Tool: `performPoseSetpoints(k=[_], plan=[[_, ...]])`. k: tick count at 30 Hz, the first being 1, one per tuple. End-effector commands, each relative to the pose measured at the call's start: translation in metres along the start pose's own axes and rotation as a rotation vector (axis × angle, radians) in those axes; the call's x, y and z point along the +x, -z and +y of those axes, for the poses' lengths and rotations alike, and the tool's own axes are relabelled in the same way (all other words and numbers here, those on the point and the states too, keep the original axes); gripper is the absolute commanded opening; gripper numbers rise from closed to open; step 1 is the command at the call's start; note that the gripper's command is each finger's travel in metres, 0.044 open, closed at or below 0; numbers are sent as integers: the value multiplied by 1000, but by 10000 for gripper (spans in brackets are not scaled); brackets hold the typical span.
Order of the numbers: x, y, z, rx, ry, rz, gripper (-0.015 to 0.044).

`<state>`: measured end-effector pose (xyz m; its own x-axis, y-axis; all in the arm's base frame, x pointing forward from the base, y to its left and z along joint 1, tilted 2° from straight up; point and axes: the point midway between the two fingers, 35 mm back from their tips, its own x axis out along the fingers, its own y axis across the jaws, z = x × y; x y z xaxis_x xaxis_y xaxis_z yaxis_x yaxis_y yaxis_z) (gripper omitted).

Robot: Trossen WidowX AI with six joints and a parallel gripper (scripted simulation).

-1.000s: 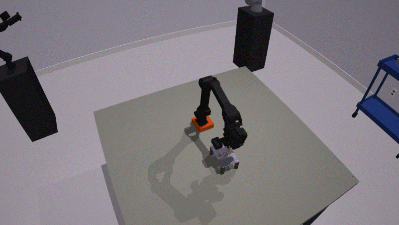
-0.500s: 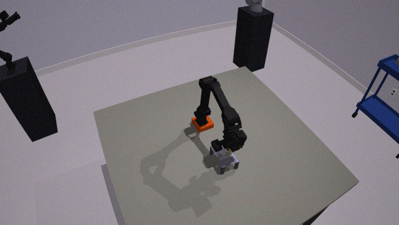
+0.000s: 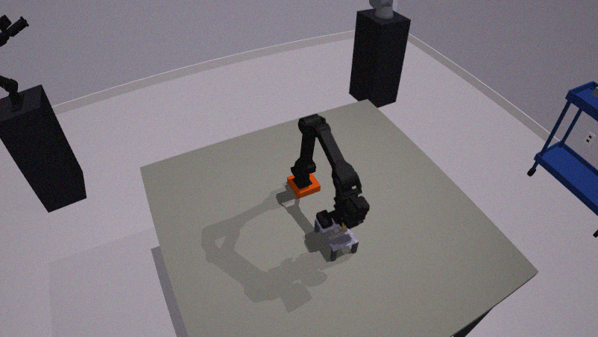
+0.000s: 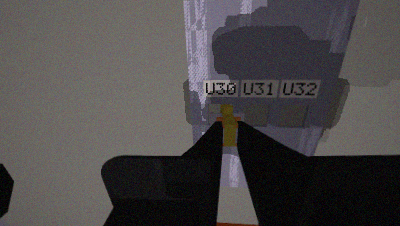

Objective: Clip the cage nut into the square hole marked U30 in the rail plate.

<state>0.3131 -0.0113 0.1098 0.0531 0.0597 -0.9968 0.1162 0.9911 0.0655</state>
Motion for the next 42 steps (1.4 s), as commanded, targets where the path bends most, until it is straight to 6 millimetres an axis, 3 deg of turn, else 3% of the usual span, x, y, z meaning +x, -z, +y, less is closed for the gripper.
performPoseSetpoints(k=[1, 42], plan=[[1, 0, 1, -3, -5, 0, 23], [1, 0, 5, -2, 63, 0, 23]])
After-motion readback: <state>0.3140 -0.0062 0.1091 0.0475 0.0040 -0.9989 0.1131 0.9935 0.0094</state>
